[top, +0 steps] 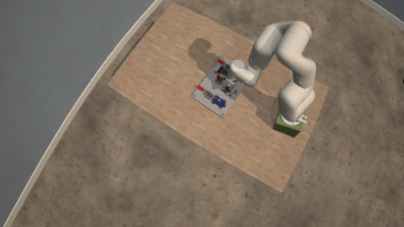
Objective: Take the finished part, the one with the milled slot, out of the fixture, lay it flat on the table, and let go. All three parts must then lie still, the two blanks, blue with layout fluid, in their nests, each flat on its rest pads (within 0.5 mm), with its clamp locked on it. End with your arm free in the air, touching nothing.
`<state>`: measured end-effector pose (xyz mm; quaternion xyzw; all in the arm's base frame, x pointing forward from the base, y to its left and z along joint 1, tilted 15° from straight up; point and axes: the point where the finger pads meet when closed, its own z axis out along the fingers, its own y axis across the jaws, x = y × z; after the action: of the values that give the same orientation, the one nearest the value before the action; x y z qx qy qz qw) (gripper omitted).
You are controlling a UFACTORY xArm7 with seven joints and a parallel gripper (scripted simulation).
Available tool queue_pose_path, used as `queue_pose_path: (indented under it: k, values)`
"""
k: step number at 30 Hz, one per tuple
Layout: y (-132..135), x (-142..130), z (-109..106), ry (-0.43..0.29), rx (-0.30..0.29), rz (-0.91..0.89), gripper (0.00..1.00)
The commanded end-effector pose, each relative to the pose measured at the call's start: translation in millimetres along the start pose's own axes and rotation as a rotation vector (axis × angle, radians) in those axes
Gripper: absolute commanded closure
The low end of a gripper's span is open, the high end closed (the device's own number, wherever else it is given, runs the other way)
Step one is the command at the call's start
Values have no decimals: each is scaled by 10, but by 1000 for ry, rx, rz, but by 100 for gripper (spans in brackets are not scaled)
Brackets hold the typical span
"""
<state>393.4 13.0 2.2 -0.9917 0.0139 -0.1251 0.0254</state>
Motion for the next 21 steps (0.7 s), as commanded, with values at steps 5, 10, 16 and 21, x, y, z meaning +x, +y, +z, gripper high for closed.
queue_pose_path:
  k: [5, 10, 16, 21]
  values:
    - [1, 12, -12, 3, 0, 0, 100]
    - [0, 7, -31, 3, 0, 0, 100]
    - [0, -15, -126, 3, 0, 0, 100]
    - [0, -37, -221, 3, 0, 0, 100]
